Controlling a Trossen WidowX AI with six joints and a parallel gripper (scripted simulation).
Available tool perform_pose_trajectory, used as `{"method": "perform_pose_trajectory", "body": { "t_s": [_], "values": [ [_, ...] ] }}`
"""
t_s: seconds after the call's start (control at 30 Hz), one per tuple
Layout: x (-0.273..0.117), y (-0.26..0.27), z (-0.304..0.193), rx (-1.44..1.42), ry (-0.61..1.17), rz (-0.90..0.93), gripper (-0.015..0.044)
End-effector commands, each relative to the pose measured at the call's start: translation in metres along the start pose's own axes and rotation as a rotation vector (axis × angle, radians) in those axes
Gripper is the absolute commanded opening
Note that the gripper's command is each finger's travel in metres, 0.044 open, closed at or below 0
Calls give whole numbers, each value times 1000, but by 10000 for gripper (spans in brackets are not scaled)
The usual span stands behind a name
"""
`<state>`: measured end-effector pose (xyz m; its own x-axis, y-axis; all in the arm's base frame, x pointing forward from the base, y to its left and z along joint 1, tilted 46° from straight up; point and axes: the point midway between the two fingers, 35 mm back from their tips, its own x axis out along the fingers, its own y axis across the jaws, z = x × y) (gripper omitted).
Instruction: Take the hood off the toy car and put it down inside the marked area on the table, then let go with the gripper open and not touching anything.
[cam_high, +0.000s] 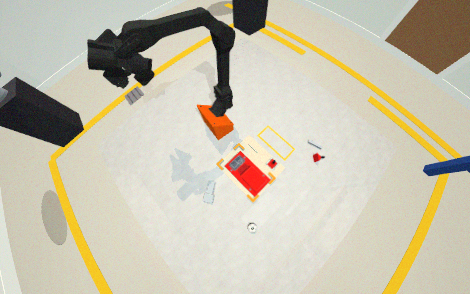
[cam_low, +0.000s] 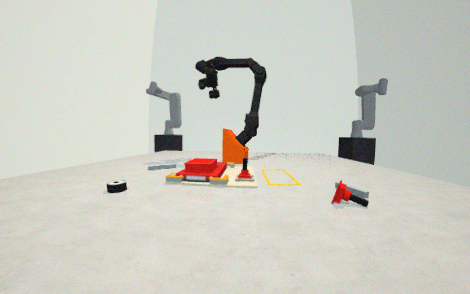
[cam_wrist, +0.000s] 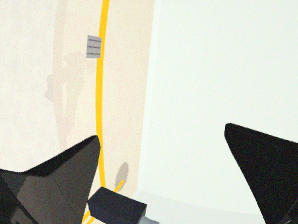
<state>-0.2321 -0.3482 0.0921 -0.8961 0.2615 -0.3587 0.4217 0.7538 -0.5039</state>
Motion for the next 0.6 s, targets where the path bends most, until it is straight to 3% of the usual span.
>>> {"method": "perform_pose_trajectory", "body": {
  "t_s": [0.0,0.3,0.57],
  "values": [
    [-1,1,2,-2,-6,1,440],
    [-79,41,68,-118,-314,66,440],
    [-148,92,100,-225,-484,92,440]
  ]
}}
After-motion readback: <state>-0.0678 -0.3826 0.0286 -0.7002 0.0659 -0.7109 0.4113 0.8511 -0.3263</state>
